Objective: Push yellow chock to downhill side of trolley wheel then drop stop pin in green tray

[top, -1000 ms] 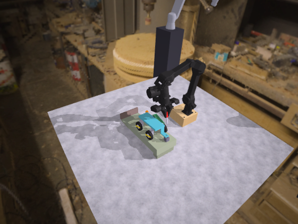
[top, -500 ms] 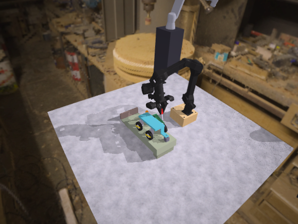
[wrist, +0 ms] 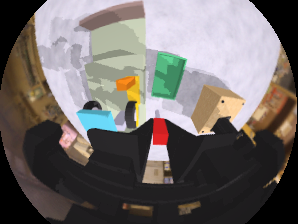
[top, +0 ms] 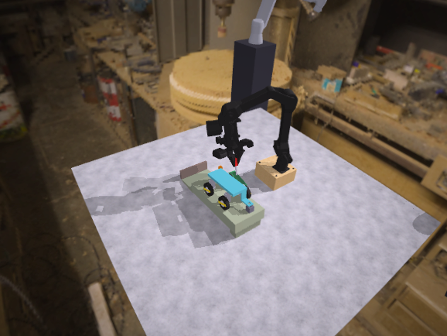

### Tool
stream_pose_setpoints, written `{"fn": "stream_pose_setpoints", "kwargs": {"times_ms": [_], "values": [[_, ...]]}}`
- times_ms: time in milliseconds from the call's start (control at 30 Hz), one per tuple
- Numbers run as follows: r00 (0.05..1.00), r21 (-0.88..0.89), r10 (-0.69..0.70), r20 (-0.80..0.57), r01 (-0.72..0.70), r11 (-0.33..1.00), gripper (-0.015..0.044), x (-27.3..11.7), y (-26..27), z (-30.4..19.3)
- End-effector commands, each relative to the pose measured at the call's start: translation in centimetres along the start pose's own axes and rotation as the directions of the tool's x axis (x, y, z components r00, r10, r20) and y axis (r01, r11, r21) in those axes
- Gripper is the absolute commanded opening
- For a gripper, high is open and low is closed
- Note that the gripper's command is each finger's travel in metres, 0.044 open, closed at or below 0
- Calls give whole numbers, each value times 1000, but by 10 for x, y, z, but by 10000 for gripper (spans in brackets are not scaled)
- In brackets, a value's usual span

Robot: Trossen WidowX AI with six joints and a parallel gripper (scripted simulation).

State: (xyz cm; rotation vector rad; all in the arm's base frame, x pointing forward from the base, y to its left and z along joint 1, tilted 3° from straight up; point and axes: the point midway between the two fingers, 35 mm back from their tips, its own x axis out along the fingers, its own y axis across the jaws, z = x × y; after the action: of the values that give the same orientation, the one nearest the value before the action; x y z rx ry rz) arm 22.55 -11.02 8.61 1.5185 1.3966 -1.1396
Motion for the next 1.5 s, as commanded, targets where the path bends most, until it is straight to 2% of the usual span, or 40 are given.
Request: {"fn": "stream_pose_setpoints", "kwargs": {"times_ms": [0, 333, 733, 1033, 1467], "values": [[1000, -5, 1, 7, -1, 1000, 0, -4, 0, 18], [1000, 16, 3, 12, -3, 1000, 0, -8, 0, 33], [996, 369, 31, 78, -57, 928, 0, -7, -1, 31], [990, 609, 55, 127, -122, 784, 0, -7, -2, 29], [980, 852, 49, 194, -193, 486, 0, -6, -2, 27]]}}
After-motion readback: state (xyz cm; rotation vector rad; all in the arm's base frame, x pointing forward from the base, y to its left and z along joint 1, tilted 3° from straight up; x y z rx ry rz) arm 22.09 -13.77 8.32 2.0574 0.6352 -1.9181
